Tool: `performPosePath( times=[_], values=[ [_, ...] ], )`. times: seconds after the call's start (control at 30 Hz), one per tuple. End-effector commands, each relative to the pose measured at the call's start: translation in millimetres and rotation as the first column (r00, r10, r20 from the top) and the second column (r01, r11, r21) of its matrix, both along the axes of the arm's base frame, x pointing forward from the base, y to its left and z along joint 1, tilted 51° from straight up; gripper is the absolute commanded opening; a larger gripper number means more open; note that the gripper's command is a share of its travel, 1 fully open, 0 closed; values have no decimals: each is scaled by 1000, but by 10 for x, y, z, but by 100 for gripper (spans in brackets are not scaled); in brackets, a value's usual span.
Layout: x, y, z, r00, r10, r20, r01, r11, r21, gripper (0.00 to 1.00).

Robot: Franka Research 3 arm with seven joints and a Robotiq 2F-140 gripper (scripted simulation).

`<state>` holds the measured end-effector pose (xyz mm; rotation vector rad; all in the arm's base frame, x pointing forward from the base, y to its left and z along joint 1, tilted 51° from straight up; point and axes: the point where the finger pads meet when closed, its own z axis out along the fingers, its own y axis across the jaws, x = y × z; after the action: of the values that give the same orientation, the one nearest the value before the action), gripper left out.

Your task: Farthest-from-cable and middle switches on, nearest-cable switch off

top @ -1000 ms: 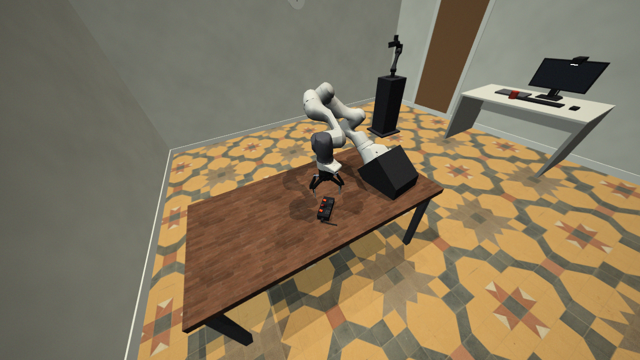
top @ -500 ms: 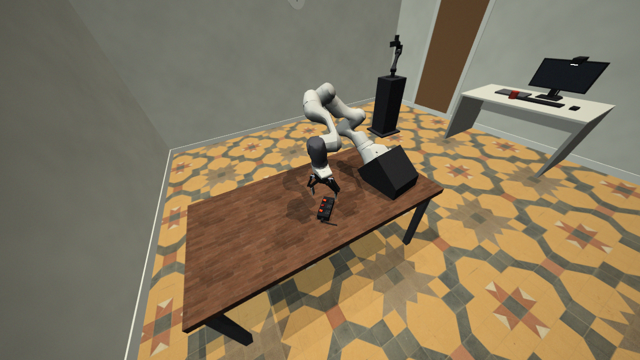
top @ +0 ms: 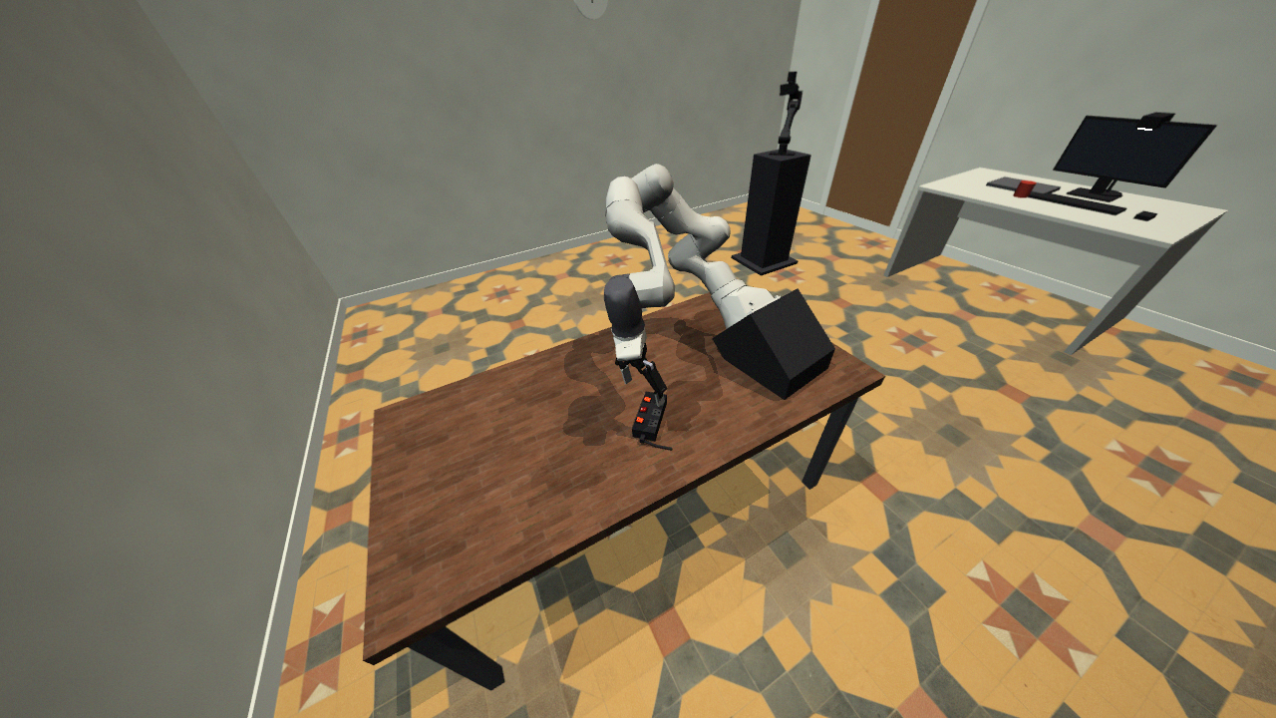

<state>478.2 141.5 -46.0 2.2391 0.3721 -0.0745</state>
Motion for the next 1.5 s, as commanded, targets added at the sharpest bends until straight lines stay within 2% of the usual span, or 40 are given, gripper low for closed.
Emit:
performPosePath(
  times=[0.0, 0.03, 0.07, 0.1, 0.13, 0.33, 0.53, 0.6, 0.63, 0.87, 1.1, 1.17, 1.2, 1.47],
  values=[
    [-10, 36, -35, 970, -154, 189, 148, 988, 48, 100],
    [-10, 36, -35, 970, -154, 189, 148, 988, 48, 100],
    [-10, 36, -35, 947, -211, 241, 200, 977, 71, 100],
    [-10, 36, -35, 938, -231, 259, 218, 973, 80, 100],
    [-10, 36, -35, 927, -252, 278, 236, 968, 89, 0],
    [-10, 36, -35, 845, -371, 384, 338, 929, 153, 0],
    [-10, 36, -35, 737, -479, 477, 424, 877, 225, 0],
    [-10, 36, -35, 737, -479, 477, 424, 877, 225, 0],
    [-10, 36, -35, 682, -522, 512, 456, 851, 259, 0],
    [-10, 36, -35, 517, -618, 592, 522, 776, 354, 0],
    [-10, 36, -35, 329, -687, 648, 557, 695, 454, 0],
    [-10, 36, -35, 329, -687, 648, 557, 695, 454, 0],
    [-10, 36, -35, 255, -707, 660, 563, 663, 493, 0],
    [-9, 32, -39, 17, -739, 673, 551, 569, 611, 0]
  ],
)
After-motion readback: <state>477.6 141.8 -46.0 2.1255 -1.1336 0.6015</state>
